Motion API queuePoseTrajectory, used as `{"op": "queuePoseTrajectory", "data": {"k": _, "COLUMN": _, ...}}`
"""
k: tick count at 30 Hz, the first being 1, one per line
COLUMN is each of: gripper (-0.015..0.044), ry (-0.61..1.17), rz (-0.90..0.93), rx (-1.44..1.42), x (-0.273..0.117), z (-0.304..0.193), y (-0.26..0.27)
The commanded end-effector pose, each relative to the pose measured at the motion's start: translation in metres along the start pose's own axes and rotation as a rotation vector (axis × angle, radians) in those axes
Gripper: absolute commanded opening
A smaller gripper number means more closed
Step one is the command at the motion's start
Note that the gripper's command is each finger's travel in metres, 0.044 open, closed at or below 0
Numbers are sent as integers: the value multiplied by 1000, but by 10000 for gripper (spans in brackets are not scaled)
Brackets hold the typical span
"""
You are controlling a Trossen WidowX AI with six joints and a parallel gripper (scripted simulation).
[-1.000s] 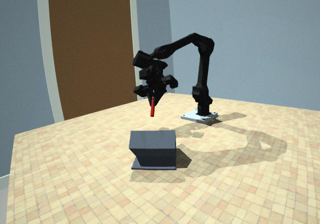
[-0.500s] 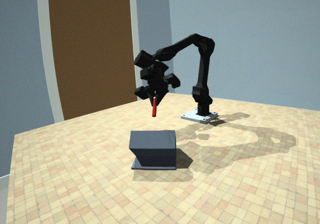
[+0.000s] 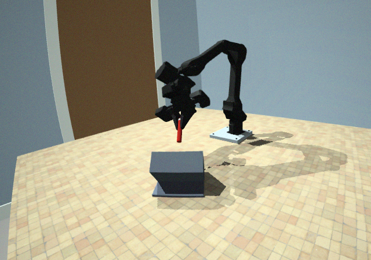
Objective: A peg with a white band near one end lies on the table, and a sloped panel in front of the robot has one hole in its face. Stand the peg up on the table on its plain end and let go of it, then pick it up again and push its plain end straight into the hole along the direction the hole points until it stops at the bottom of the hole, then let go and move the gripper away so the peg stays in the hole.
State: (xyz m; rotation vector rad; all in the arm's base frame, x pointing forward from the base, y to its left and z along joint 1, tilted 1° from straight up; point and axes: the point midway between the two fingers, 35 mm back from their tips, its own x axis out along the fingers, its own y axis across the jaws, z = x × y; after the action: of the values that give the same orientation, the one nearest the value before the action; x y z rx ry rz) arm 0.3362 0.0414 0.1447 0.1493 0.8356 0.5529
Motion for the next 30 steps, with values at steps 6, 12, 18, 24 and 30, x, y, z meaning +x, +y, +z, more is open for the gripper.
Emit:
{"op": "queuePoseTrajectory", "data": {"k": 6, "gripper": 0, "ry": -6, "rz": 12, "rx": 9, "x": 19, "z": -1, "y": 3}}
{"op": "queuePoseTrajectory", "data": {"k": 12, "gripper": 0, "ry": -11, "rz": 18, "rx": 9, "x": 25, "z": -1, "y": 5}}
{"op": "queuePoseTrajectory", "data": {"k": 18, "gripper": 0, "ry": -11, "rz": 20, "rx": 3, "x": 28, "z": -1, "y": 5}}
{"op": "queuePoseTrajectory", "data": {"k": 24, "gripper": 0, "ry": -12, "rz": 20, "rx": 2, "x": 35, "z": 0, "y": 5}}
{"op": "queuePoseTrajectory", "data": {"k": 30, "gripper": 0, "ry": -13, "rz": 20, "rx": 2, "x": 43, "z": 0, "y": 6}}
